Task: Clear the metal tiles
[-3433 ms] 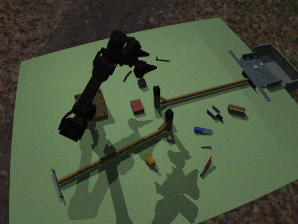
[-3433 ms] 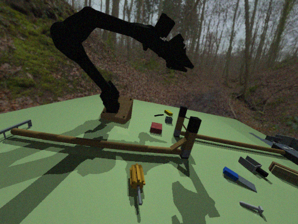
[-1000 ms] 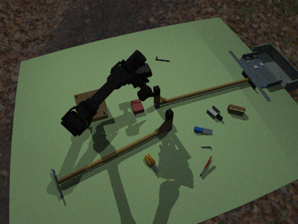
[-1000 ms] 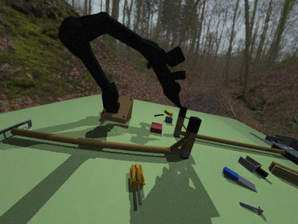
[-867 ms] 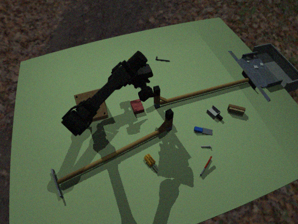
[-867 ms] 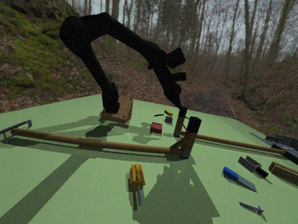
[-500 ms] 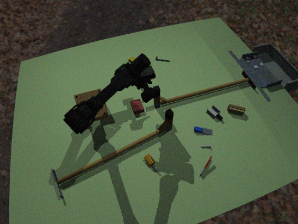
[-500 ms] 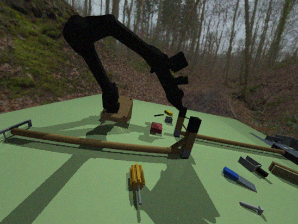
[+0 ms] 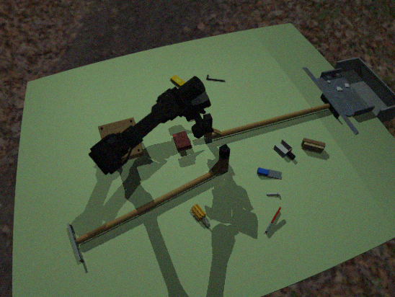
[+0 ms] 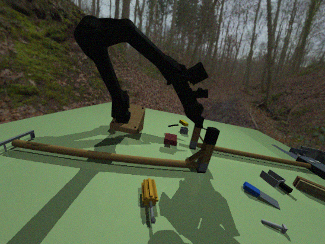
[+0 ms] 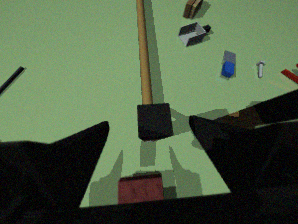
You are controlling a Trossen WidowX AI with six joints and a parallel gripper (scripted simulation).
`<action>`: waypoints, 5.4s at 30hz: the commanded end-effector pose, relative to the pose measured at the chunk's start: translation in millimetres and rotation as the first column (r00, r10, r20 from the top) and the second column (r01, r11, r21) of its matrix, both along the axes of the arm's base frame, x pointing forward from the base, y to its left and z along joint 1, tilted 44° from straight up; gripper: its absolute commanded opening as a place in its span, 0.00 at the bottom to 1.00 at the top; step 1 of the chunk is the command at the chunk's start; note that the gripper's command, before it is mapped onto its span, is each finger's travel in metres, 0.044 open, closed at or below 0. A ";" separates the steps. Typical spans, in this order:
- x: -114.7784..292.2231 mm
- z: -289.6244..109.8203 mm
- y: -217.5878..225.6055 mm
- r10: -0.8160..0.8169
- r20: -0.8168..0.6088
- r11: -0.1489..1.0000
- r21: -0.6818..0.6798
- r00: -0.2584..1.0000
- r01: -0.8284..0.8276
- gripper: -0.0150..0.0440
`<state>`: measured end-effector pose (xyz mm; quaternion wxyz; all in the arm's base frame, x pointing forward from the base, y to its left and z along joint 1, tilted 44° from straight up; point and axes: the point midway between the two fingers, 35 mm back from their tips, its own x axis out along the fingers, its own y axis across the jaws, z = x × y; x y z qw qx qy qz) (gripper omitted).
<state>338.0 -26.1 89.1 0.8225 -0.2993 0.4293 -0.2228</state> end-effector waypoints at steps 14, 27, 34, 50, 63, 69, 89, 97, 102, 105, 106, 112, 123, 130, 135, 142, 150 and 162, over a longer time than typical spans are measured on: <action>12.8 -15.0 -20.2 0.005 0.003 1.000 -0.006 1.000 -0.005 1.00; 11.2 -12.6 -17.6 0.001 0.004 1.000 -0.006 1.000 -0.001 0.47; 11.2 -12.6 -17.6 0.001 0.004 1.000 -0.006 1.000 -0.001 0.35; 12.3 -16.0 -11.2 0.001 0.003 1.000 -0.003 1.000 -0.001 0.25; 13.7 -27.5 1.7 0.000 0.000 1.000 0.002 1.000 0.000 0.25; 14.1 -32.8 7.7 -0.001 -0.001 1.000 0.004 1.000 0.001 0.25; 13.9 -50.6 27.7 -0.001 -0.003 1.000 0.006 1.000 0.001 0.25; 13.3 -57.7 35.6 -0.001 -0.002 1.000 0.006 1.000 0.001 0.25; 12.7 -62.1 40.5 0.000 -0.002 1.000 0.005 1.000 0.000 0.25; 12.3 -64.7 43.4 0.000 -0.001 1.000 0.005 1.000 0.000 0.25; 12.2 -65.6 44.3 0.000 -0.001 1.000 0.005 1.000 0.000 0.25; 11.2 -70.9 50.1 0.001 0.000 1.000 0.004 1.000 -0.001 0.25; 10.0 -78.4 58.3 0.003 0.000 1.000 0.002 1.000 -0.003 0.25; 14.1 -80.2 60.3 0.004 -0.002 1.000 0.004 1.000 -0.004 0.25; 22.1 -80.8 60.7 0.005 -0.002 1.000 0.004 1.000 -0.005 0.25; 33.6 -81.1 60.2 0.006 -0.003 1.000 0.005 1.000 -0.006 0.25; 46.5 -80.7 58.4 0.008 -0.004 1.000 0.006 1.000 -0.008 0.25; 64.4 -77.9 52.2 0.011 -0.004 1.000 0.006 1.000 -0.011 0.25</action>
